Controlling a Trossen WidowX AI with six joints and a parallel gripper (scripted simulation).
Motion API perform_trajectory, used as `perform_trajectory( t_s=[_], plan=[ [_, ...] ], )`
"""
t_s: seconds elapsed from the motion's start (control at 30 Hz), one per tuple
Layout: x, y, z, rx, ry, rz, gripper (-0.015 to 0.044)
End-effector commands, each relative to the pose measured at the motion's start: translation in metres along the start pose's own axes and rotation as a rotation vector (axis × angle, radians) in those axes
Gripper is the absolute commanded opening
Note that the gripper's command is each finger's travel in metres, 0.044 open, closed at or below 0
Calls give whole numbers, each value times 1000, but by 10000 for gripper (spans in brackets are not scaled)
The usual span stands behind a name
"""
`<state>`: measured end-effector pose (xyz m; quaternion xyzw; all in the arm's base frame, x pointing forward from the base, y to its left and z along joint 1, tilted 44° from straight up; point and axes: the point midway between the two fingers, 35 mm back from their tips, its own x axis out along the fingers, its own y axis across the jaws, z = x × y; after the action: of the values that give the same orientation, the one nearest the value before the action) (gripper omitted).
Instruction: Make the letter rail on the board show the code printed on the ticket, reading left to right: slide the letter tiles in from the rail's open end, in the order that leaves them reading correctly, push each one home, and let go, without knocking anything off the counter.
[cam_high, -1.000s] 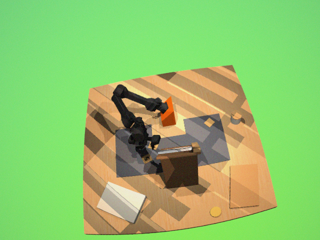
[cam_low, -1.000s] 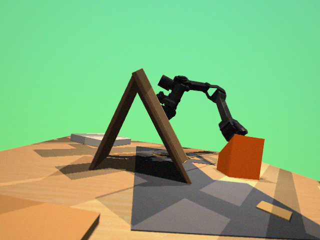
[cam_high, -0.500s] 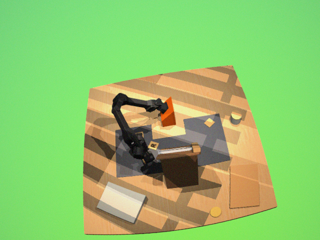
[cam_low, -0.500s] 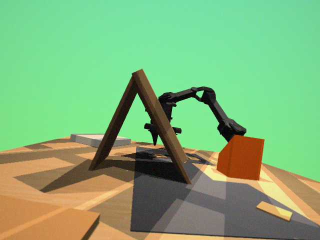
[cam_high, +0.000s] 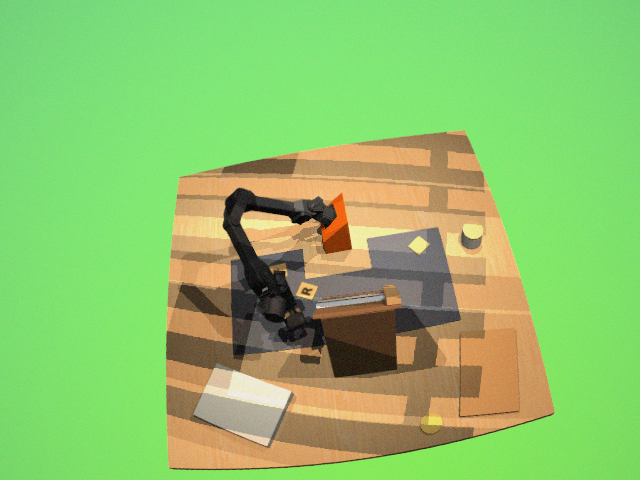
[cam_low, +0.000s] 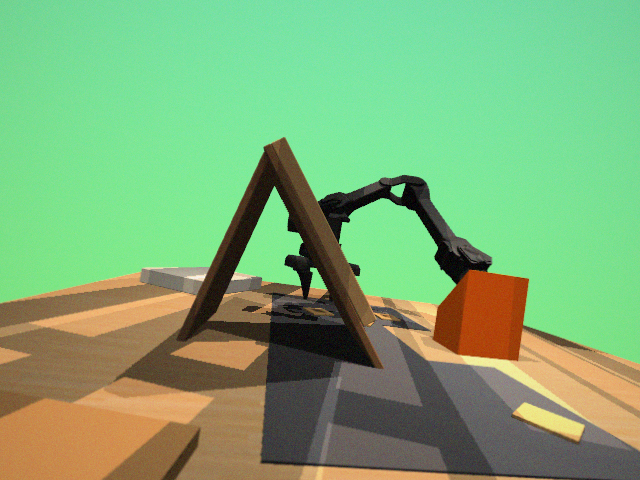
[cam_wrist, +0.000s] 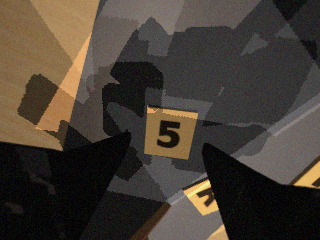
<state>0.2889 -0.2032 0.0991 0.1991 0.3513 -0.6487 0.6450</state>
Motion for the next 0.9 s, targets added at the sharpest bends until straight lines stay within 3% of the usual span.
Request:
perform_trajectory(
  t_s=[0.0, 0.87],
  plan=[
    [10, -2, -5, -18, 6, -8, 340],
    [28, -3, -5, -18, 6, -8, 340]
  ],
)
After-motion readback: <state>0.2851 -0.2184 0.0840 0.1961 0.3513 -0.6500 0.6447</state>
